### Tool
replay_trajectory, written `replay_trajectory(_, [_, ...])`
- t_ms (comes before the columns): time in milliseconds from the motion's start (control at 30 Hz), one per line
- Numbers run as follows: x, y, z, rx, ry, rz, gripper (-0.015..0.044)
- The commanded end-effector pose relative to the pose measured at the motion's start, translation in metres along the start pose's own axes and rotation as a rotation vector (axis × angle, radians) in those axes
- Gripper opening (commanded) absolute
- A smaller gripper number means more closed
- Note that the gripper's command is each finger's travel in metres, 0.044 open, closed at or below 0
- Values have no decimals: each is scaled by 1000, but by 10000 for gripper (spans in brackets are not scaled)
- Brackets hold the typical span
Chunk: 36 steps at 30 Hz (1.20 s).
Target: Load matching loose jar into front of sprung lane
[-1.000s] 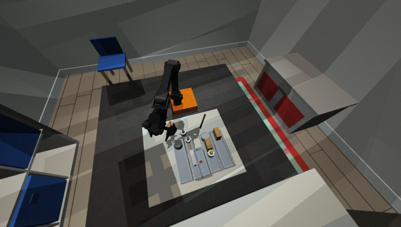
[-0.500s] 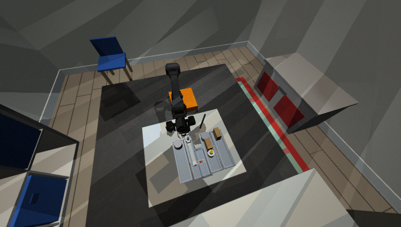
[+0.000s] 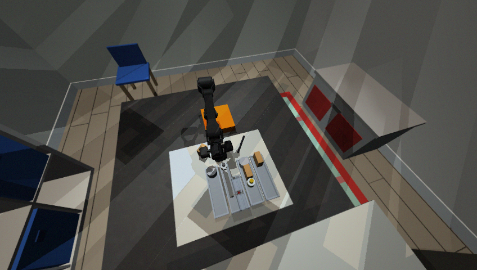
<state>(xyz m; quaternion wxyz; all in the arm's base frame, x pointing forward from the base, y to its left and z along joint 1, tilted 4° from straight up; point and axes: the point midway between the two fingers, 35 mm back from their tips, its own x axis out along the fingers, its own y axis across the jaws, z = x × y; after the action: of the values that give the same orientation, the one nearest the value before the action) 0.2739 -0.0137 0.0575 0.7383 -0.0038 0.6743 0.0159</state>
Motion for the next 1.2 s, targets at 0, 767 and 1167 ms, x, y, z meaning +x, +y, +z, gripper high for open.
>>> replay_trajectory(0, [12, 1, -1, 0, 4, 5, 440])
replay_trajectory(767, [42, 1, -1, 0, 4, 5, 414])
replay_trajectory(1167, [42, 1, -1, 0, 4, 5, 157])
